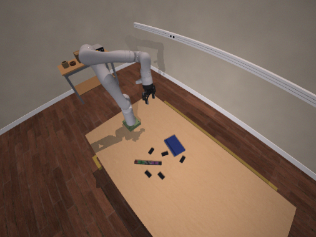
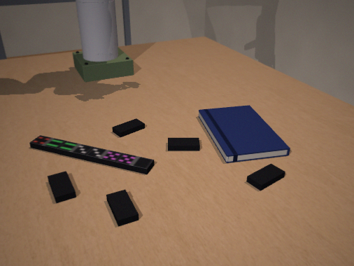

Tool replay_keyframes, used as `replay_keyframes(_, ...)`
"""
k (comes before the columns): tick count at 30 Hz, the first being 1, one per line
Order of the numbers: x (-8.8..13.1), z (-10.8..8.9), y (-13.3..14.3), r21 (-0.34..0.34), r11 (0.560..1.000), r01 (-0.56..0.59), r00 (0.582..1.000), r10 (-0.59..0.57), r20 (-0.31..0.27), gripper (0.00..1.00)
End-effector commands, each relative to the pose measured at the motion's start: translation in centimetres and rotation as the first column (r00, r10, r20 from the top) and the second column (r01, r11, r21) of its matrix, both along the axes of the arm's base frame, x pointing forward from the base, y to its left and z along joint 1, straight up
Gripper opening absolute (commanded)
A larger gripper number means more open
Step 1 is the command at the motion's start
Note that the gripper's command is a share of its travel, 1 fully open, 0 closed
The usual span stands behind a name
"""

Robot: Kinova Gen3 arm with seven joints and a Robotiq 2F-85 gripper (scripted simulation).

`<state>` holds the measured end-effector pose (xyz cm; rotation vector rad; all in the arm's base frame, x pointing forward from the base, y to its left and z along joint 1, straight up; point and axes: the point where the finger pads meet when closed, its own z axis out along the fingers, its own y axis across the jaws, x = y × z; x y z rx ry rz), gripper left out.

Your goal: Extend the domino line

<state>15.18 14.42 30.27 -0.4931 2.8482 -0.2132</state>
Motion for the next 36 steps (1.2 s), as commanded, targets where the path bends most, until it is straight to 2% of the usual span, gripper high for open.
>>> replay_keyframes(1, 0.0, 0.0, 0.0, 0.001, 1.000, 0.000, 1.000, 0.000, -0.001, 1.00)
replay_keyframes(14, 0.4, -0.9, 0.2, -0.005, 1.000, -0.010, 0.999, 0.009, -0.047, 1.00)
replay_keyframes(28, 2.4, -4.4, 0.6, 0.012, 0.999, -0.033, 0.977, 0.034, -0.208, 1.00)
replay_keyframes(30, 2.4, -4.4, 0.6, 0.012, 0.999, -0.033, 0.977, 0.034, -0.208, 1.00)
replay_keyframes(36, 4.2, -6.5, 0.5, 0.047, 0.998, -0.032, 0.959, 0.044, -0.279, 1.00)
